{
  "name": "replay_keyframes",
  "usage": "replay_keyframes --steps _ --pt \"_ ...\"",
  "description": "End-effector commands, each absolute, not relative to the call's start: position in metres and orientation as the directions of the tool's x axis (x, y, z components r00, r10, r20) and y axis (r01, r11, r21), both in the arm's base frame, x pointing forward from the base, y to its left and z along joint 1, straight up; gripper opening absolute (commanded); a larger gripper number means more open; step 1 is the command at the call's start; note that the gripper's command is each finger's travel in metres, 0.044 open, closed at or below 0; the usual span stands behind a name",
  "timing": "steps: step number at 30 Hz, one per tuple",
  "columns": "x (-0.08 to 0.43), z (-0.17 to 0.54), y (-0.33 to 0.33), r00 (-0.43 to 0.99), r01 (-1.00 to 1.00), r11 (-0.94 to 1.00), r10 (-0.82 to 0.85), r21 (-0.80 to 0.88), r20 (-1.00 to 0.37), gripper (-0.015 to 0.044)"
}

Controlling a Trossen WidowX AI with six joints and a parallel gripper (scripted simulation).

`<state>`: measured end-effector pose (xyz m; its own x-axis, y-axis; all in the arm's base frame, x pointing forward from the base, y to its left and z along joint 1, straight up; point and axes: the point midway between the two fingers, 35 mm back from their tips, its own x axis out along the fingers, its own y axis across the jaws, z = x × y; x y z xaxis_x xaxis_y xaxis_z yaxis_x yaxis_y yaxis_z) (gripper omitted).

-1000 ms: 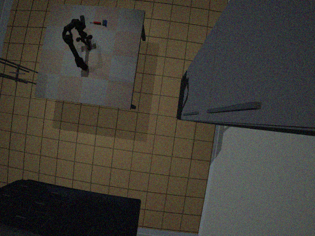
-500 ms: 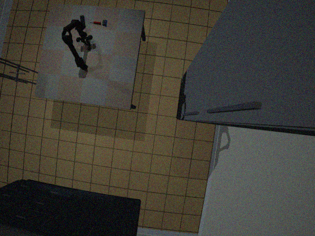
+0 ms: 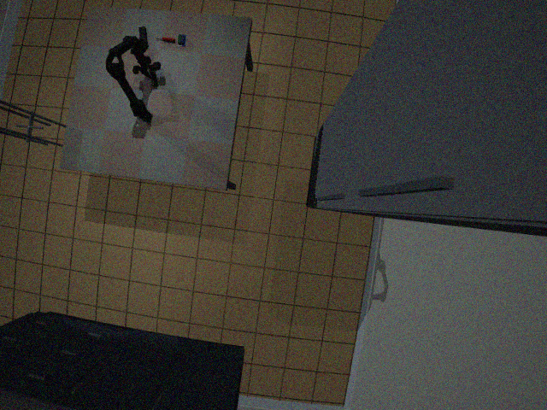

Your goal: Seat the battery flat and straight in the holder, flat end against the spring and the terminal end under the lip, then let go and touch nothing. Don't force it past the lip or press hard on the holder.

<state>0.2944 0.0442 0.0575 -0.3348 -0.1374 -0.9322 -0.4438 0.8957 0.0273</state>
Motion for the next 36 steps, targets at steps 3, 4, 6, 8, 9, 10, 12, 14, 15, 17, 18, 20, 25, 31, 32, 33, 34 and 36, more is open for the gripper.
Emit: replay_keyframes --steps 3,4,6,8,9,10,12,14,15,17,18,20,25,31,32,33,34,36 --pt "0.2964 0.0556 0.045 -0.295 -0.445 0.895 -0.114 0.032 -0.949 0.0065" --pt "0.2963 0.0555 0.0449 -0.291 -0.445 0.895 -0.111 0.032 -0.95 0.0065" --pt "0.296 0.0552 0.0447 -0.282 -0.445 0.895 -0.106 0.033 -0.954 0.0065" --pt "0.2956 0.055 0.0445 -0.273 -0.446 0.895 -0.1 0.033 -0.957 0.0065" --pt "0.2955 0.0549 0.0444 -0.268 -0.446 0.895 -0.098 0.034 -0.958 0.0065" --pt "0.2953 0.0547 0.0443 -0.264 -0.446 0.895 -0.095 0.034 -0.96 0.0065" --pt "0.295 0.0545 0.0441 -0.255 -0.446 0.894 -0.09 0.034 -0.963 0.0065" --pt "0.2947 0.0542 0.0439 -0.246 -0.446 0.894 -0.085 0.035 -0.966 0.0065" --pt "0.2945 0.0541 0.0438 -0.241 -0.446 0.894 -0.082 0.035 -0.967 0.0065" --pt "0.2942 0.0538 0.0436 -0.232 -0.446 0.894 -0.077 0.036 -0.97 0.0065" --pt "0.294 0.0537 0.0435 -0.227 -0.447 0.894 -0.074 0.036 -0.971 0.0065" --pt "0.2937 0.0535 0.0433 -0.218 -0.447 0.894 -0.069 0.037 -0.973 0.0065" --pt "0.2928 0.0528 0.0428 -0.194 -0.448 0.893 -0.056 0.038 -0.979 0.0065" --pt "0.2918 0.0521 0.0422 -0.166 -0.449 0.892 -0.041 0.039 -0.985 0.0065" --pt "0.2916 0.0519 0.0421 -0.161 -0.45 0.892 -0.038 0.039 -0.986 0.0065" --pt "0.2915 0.0518 0.042 -0.156 -0.45 0.892 -0.035 0.039 -0.987 0.0065" --pt "0.2913 0.0517 0.0419 -0.151 -0.45 0.892 -0.033 0.039 -0.988 0.0065" --pt "0.2909 0.0514 0.0417 -0.142 -0.451 0.892 -0.028 0.04 -0.99 0.0065"
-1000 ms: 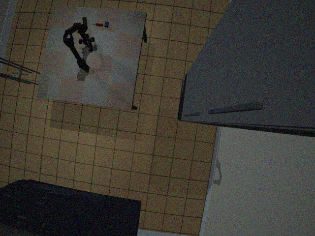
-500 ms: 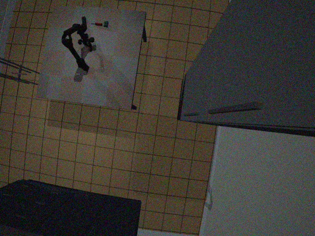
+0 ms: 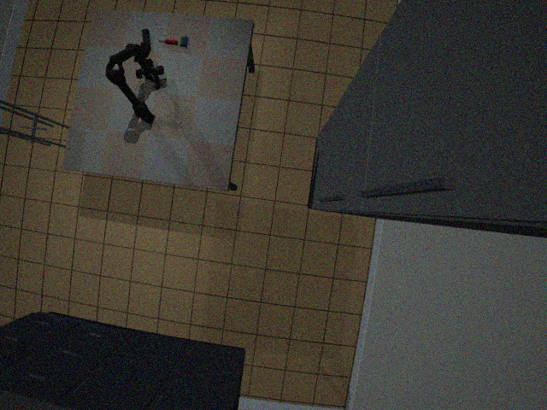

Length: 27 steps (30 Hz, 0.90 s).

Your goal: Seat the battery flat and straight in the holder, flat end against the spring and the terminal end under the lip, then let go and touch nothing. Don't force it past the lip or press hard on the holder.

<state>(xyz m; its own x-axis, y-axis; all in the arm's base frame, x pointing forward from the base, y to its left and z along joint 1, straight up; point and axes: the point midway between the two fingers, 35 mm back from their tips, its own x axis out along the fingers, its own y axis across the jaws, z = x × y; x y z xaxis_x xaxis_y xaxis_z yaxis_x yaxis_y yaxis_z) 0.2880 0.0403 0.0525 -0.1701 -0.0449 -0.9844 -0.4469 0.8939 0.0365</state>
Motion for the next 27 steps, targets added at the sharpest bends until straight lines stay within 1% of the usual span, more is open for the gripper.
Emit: replay_keyframes --steps 1,27 --pt "0.2908 0.0513 0.0416 -0.137 -0.451 0.891 -0.025 0.04 -0.99 0.0065" --pt "0.2884 0.0493 0.0406 -0.011 -0.463 0.885 0.032 0.034 -0.999 0.0065"
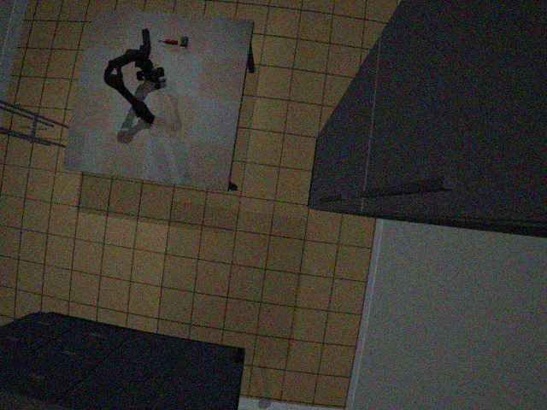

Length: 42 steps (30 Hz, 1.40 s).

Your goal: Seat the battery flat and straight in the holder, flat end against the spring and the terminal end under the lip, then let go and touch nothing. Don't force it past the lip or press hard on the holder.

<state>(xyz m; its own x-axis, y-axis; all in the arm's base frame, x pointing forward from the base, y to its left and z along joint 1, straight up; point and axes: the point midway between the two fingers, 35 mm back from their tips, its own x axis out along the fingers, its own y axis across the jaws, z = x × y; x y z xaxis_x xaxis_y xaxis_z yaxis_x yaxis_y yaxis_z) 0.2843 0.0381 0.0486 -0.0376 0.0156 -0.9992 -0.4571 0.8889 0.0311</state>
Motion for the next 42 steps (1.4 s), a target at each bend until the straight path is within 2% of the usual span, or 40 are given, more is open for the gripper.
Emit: replay_keyframes --steps 1,33,37,42 --pt "0.288 0.049 0.041 -0.011 -0.463 0.885 0.032 0.034 -0.999 0.0065" --pt "0.275 0.048 0.034 -0.009 -0.463 0.886 0.027 0.028 -1.0 0.0065" --pt "0.275 0.048 0.034 -0.009 -0.463 0.886 0.027 0.028 -1.0 0.0167" --pt "0.275 0.052 0.034 -0.009 -0.463 0.886 0.027 0.028 -1.0 0.0167"
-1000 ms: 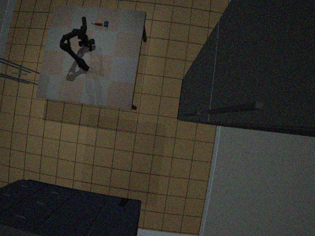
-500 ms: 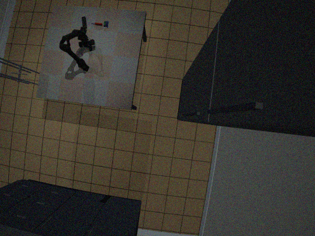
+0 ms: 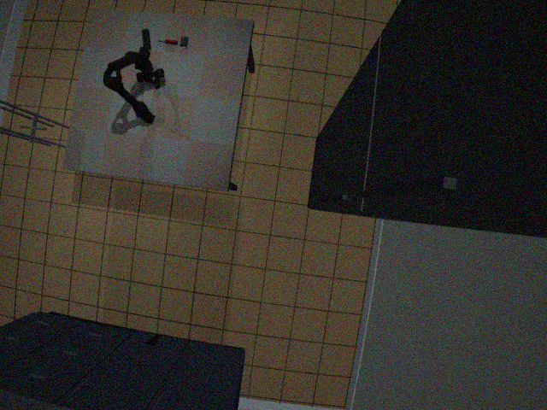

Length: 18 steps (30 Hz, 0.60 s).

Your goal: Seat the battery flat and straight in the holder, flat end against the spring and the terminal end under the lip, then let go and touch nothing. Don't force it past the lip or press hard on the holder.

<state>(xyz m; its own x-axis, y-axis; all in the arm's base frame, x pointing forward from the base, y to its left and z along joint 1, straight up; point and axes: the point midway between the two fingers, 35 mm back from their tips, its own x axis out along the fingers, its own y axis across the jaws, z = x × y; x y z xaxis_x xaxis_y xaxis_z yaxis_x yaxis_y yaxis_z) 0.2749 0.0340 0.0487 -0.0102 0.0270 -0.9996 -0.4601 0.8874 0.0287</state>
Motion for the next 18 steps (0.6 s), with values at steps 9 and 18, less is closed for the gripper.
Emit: replay_keyframes --steps 9,18 --pt "0.275 0.063 0.034 -0.008 -0.46 0.887 0.028 0.028 -1.0 0.0167" --pt "0.276 0.116 0.034 -0.008 -0.46 0.887 0.027 0.028 -1.0 0.0403"
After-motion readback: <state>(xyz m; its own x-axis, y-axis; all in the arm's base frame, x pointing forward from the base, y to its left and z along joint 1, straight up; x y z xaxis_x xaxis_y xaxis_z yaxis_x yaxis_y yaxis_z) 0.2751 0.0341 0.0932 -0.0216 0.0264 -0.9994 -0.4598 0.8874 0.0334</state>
